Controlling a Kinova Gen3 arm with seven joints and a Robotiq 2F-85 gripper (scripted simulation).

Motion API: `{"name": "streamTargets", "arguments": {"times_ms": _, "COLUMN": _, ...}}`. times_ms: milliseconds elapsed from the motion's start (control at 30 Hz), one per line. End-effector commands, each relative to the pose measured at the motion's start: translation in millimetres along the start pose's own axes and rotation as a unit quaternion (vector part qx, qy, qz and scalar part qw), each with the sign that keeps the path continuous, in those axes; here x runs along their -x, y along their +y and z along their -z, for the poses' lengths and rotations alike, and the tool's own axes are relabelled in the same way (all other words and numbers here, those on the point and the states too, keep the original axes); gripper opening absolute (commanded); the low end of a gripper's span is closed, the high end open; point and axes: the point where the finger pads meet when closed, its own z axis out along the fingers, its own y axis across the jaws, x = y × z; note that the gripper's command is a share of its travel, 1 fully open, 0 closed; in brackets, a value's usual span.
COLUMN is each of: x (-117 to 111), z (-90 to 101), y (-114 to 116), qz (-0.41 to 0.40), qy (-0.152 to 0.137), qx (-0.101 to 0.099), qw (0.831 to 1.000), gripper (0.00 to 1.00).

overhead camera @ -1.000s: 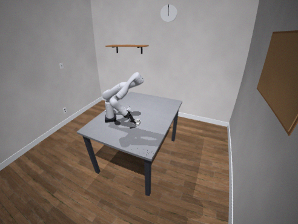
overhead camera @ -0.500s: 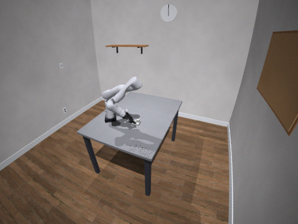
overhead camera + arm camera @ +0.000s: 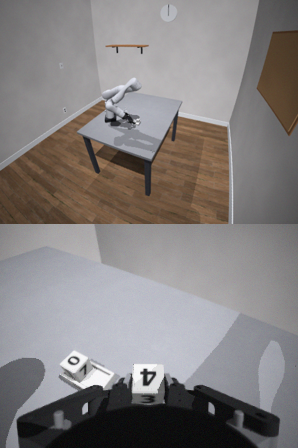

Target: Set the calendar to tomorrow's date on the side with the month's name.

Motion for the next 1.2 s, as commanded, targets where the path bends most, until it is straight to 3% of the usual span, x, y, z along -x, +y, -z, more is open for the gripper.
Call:
{"name": "streamTargets", "arguments": {"times_ms": 0, "x": -0.3, "z": 0.3, "y": 0.3, "qz": 0.0, "qy": 0.0, "qx": 0.0, "qw": 1.0, "gripper": 0.28}}
{"name": "streamTargets", "arguments": {"times_ms": 533, "x": 2.2, "z": -2.2, "y": 0.3, "qz": 0.0, "qy": 0.0, "qx": 0.0, "qw": 1.0, "gripper": 0.28}}
{"name": "streamTargets", "arguments": {"times_ms": 1167, "x": 18.2, "z": -18.3, "y": 0.3, "qz": 0.0, "qy": 0.0, "qx": 0.0, "qw": 1.0, "gripper": 0.28}}
